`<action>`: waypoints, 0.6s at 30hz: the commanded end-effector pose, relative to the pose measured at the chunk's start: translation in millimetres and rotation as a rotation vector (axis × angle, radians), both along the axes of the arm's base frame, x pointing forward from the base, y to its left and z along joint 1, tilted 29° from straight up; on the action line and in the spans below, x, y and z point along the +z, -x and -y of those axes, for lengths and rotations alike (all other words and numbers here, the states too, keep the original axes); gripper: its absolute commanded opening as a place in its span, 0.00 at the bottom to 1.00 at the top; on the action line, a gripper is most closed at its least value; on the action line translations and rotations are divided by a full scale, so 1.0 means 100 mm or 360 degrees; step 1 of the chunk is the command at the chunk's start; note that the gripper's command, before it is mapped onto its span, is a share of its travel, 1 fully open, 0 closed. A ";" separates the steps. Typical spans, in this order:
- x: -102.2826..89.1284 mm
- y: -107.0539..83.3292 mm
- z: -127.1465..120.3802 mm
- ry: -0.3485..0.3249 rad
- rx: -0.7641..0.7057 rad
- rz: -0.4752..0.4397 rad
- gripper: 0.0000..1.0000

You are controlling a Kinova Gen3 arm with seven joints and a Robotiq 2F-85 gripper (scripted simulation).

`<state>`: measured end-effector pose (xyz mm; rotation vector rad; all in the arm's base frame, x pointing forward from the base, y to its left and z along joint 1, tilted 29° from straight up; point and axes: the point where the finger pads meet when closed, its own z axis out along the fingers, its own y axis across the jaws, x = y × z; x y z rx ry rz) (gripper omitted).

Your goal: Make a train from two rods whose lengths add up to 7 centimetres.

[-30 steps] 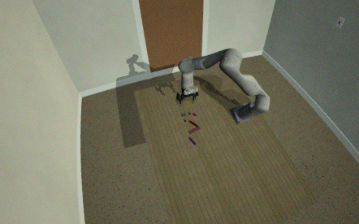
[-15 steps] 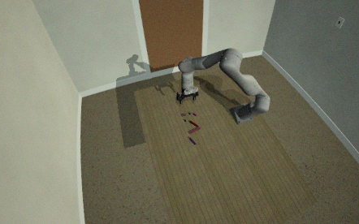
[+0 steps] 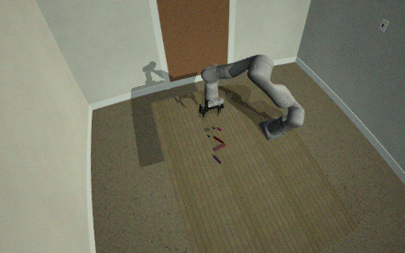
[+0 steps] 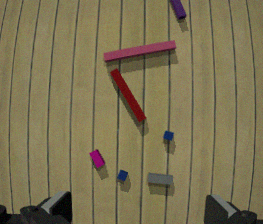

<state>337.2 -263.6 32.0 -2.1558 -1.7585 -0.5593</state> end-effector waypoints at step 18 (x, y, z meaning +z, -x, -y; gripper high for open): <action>-0.06 -0.24 -0.73 -0.0085 -0.0534 -0.0273 1.00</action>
